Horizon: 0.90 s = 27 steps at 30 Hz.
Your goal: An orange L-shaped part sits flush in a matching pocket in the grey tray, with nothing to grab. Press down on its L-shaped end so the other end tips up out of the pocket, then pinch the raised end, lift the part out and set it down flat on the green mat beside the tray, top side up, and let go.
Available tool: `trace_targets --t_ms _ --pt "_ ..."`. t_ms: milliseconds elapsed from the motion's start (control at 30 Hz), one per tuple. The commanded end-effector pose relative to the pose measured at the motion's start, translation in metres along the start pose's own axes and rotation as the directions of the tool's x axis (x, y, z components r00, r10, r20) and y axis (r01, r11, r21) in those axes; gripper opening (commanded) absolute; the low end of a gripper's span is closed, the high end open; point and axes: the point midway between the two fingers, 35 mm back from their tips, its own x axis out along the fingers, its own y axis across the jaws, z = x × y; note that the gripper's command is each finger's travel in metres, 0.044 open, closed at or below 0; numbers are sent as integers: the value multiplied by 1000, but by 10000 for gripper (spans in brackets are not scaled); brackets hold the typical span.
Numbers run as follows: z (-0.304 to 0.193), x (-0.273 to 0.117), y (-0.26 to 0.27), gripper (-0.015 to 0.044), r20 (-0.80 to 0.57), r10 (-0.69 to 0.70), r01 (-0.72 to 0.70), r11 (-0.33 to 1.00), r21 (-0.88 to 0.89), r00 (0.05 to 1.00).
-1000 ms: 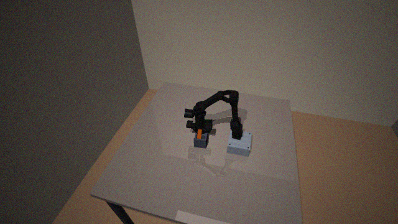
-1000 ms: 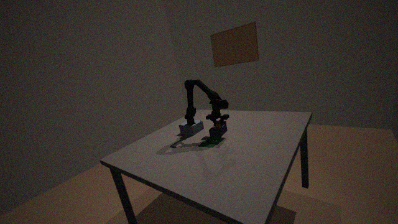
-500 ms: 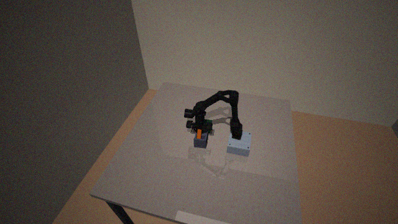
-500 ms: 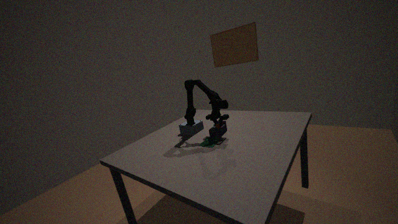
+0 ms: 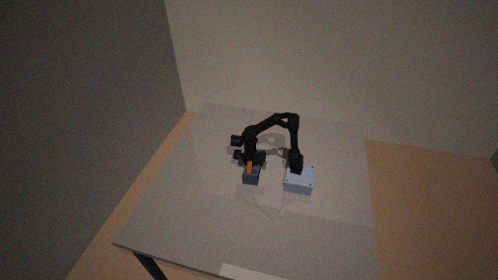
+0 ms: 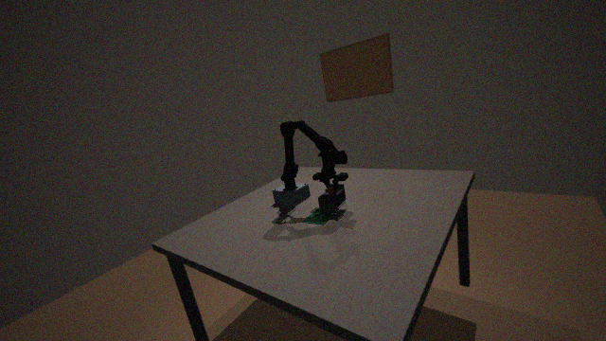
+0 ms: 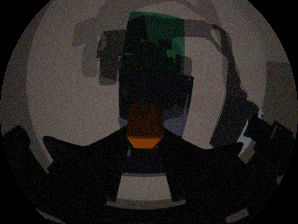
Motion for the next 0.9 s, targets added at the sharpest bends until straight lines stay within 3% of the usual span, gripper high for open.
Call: trace_targets --t_ms 0,867 --pt "0 -9 2 0 -2 11 -11 1000 0 1000" --pt "0 -51 1 0 -3 11 -11 1000 1 1000"
